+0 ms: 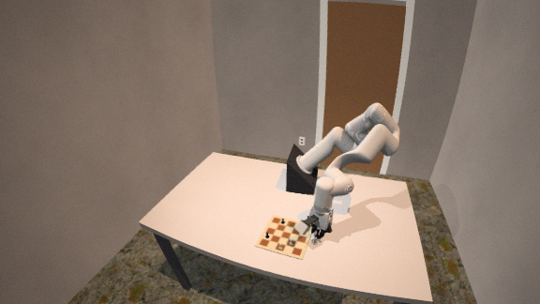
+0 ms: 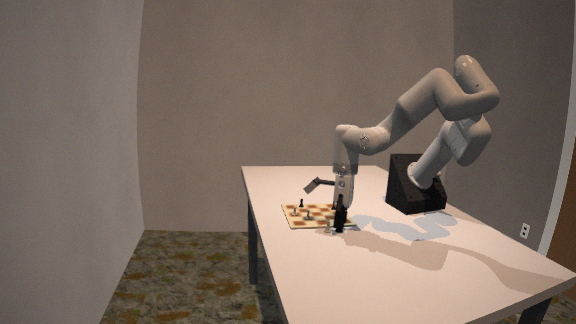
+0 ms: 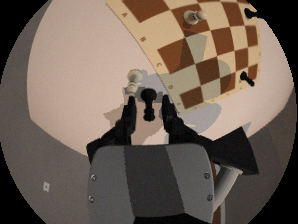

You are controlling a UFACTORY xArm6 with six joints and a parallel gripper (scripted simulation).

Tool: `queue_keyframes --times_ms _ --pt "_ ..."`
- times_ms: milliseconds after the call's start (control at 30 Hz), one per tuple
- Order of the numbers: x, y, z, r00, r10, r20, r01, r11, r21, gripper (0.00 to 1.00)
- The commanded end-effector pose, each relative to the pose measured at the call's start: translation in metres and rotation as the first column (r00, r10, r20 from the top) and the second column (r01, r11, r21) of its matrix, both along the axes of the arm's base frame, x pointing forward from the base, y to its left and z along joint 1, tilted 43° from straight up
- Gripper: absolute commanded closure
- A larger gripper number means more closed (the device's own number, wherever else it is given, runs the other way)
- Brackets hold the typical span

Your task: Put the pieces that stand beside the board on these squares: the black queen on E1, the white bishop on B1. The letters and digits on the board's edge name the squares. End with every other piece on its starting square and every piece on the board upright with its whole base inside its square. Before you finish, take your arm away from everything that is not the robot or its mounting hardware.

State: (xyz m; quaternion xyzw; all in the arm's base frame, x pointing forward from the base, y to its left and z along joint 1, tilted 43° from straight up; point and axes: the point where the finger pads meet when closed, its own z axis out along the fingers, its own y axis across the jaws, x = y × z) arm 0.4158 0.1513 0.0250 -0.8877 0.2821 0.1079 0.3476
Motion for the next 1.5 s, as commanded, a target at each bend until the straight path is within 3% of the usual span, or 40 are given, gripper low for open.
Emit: queue_keyframes --times_ms 0,700,733,1467 --pt "0.0011 -0.0005 0.0008 1.000 -0.001 0.003 0.001 1.000 0.000 0.58" --pt "0.0011 -0.0005 0.0008 1.000 -0.001 0.003 0.001 1.000 0.000 0.58" --pt "0.0011 -0.0005 0.0008 1.000 -0.001 0.003 0.001 1.000 0.000 1.00" --pt "0.0011 -0.0005 0.0008 1.000 -0.001 0.003 0.001 1.000 0.000 1.00"
